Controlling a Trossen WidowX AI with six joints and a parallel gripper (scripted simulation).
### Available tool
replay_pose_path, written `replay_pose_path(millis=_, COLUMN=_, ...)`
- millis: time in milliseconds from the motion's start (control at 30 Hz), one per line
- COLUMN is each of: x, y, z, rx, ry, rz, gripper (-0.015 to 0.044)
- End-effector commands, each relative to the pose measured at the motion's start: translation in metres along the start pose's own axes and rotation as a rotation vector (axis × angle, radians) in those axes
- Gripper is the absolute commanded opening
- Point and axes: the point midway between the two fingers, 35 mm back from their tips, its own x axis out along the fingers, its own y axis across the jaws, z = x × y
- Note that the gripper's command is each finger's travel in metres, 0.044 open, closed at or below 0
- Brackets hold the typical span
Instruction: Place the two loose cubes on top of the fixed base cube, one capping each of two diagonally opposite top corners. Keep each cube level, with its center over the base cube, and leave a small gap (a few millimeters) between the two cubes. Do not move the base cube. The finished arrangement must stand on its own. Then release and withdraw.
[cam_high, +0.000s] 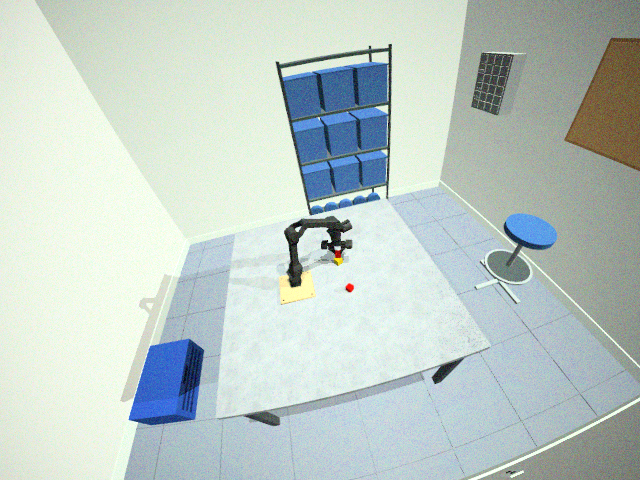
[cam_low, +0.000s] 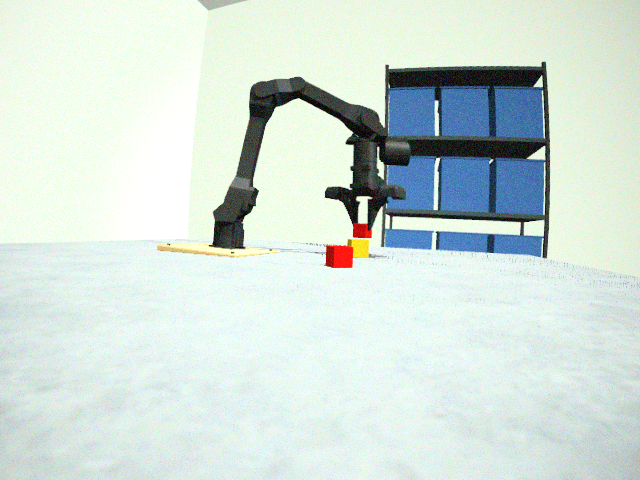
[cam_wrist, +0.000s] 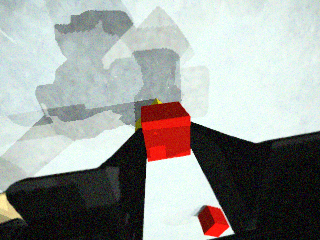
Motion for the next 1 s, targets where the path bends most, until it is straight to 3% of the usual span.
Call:
replay_pose_path(millis=0, x=0.001, y=0.000, z=-0.001, rx=0.004, ry=0.005, rz=0.000, gripper=0.0105)
replay_pose_path(millis=333, x=0.001, y=0.000, z=-0.001, rx=0.004, ry=0.005, rz=0.000, gripper=0.0105)
replay_pose_path(millis=467, x=0.001, y=0.000, z=-0.001, rx=0.004, ry=0.005, rz=0.000, gripper=0.0205)
replay_pose_path(millis=967, x=-0.019, y=0.000, z=0.000, rx=0.001, ry=0.001, rz=0.001, gripper=0.0205)
